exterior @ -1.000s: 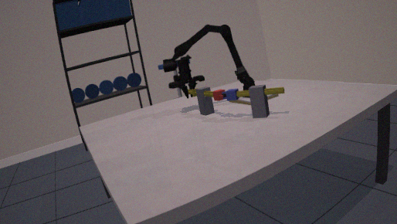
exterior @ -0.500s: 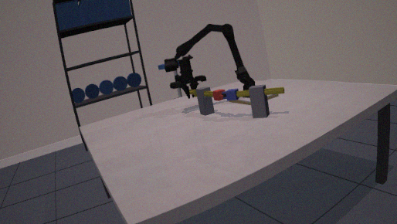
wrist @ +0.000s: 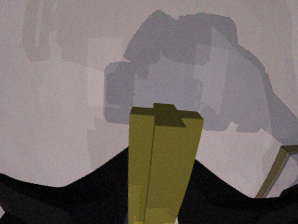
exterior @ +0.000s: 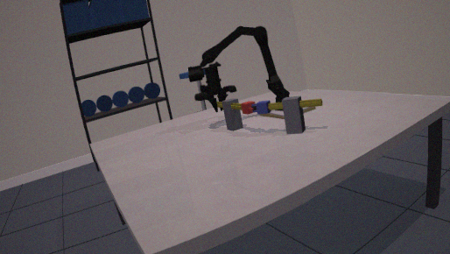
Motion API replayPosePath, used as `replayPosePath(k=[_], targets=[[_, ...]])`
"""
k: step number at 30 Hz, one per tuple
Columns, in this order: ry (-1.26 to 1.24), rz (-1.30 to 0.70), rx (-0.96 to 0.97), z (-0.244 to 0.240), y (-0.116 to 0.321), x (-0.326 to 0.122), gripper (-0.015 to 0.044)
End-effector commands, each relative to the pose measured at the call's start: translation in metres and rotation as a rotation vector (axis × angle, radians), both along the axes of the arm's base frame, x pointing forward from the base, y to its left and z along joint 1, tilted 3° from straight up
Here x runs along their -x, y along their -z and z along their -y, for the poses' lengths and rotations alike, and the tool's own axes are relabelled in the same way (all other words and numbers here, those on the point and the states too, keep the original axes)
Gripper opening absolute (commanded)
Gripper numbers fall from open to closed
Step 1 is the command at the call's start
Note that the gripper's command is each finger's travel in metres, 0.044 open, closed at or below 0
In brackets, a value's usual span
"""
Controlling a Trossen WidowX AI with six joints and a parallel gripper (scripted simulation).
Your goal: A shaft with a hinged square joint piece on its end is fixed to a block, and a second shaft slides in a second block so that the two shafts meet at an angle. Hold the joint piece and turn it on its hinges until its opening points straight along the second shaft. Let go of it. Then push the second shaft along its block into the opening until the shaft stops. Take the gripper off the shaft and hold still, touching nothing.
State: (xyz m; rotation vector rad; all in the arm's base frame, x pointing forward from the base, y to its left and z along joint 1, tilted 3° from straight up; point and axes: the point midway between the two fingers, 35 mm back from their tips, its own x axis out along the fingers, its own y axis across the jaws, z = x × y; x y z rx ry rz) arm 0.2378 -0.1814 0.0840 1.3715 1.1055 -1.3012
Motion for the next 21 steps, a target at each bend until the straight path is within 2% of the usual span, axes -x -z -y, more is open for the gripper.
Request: replayPosePath(k=[1,20,21], targets=[[-0.003,0.009,-0.013,-0.0098,0.0007,-0.0018,0.0],[0.0,0.002,0.0,-0.0078,-0.0003,-0.0014,0.0],[0.0,0.002,0.0,-0.0078,-0.0003,-0.0014,0.0026]])
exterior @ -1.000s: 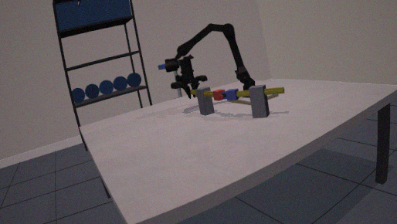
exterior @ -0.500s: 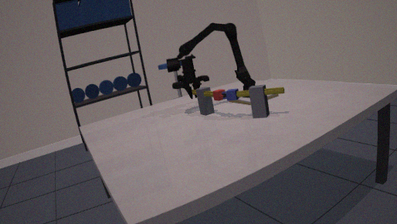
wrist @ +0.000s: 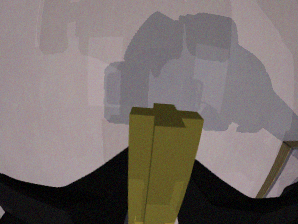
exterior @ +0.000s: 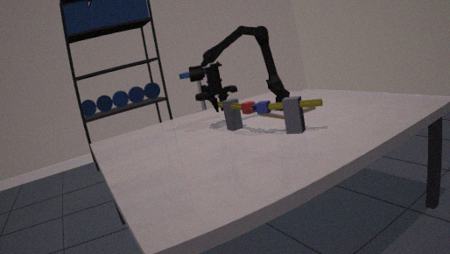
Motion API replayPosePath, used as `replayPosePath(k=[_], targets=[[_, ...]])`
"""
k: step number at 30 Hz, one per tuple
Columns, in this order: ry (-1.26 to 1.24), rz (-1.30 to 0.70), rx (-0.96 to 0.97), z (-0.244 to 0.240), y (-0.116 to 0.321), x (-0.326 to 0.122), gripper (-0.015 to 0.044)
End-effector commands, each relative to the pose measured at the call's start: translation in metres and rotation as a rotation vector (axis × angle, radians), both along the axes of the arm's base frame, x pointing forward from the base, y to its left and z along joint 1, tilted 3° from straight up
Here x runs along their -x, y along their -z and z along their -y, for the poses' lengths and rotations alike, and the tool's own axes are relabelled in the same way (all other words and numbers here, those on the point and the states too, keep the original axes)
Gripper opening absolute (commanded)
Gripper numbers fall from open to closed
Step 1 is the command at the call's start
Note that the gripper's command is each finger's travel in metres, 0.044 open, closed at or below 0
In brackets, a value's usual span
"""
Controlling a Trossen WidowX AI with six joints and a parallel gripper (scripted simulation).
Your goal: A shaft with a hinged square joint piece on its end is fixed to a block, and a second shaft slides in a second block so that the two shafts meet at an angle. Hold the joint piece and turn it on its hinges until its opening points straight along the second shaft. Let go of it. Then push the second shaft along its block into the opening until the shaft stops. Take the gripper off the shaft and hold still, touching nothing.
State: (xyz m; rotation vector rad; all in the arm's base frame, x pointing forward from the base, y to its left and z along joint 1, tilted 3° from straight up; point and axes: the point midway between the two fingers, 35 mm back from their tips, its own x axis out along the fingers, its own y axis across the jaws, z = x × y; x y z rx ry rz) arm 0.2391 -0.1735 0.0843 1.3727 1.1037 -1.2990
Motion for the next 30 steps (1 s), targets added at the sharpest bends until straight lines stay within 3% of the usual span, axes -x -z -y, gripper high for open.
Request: replayPosePath(k=[1,7,21,30], targets=[[0.0,0.0,0.0,0.0001,0.0,-0.0001,0.0053],[0.0,0.0,0.0,0.0001,0.0,-0.0001,0.0067],[0.0,0.0,0.0,0.0001,0.0,-0.0001,0.0434],[0.0,0.0,0.0,0.0001,0.0,-0.0001,0.044]])
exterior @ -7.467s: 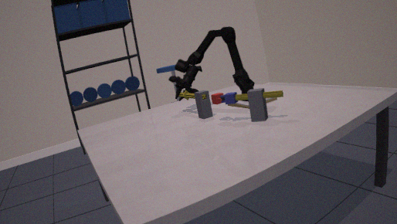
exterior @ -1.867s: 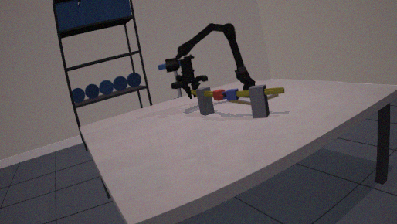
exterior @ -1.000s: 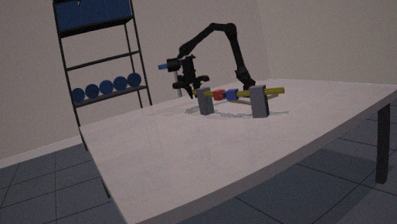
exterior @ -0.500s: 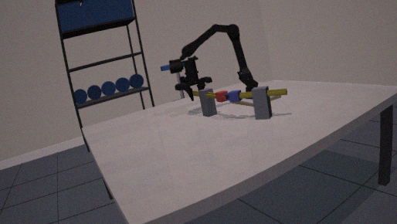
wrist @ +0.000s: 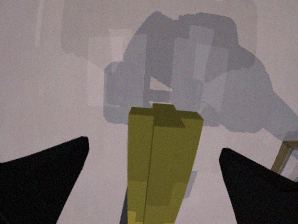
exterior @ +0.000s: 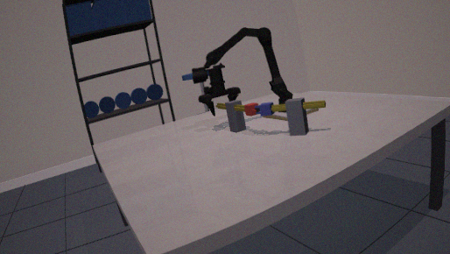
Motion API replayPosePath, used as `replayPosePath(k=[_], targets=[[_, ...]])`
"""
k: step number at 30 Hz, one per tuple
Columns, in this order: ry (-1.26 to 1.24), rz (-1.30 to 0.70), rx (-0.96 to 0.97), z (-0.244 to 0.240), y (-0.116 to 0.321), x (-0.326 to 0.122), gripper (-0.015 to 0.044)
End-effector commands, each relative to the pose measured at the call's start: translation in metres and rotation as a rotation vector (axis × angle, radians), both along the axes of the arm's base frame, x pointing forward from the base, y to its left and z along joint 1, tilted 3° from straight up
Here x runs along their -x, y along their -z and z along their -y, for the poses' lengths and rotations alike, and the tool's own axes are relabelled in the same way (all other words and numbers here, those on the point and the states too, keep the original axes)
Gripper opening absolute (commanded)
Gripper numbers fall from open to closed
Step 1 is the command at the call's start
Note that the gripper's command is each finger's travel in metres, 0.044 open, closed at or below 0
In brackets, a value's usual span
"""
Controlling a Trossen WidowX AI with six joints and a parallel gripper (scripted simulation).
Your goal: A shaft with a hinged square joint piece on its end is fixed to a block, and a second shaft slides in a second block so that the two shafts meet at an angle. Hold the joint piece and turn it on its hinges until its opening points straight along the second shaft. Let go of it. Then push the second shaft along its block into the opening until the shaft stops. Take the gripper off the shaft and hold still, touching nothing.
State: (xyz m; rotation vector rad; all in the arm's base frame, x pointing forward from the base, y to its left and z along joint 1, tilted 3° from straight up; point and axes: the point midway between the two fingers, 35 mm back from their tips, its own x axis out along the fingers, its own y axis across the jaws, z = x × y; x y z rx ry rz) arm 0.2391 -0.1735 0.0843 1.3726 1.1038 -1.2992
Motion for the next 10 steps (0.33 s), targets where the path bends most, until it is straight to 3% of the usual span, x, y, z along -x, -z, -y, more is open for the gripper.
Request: replayPosePath(k=[1,10], targets=[[0.0,0.0,0.0,0.0,0.0,0.0,0.044],[-0.003,0.007,-0.013,0.001,-0.029,0.001,0.044]])
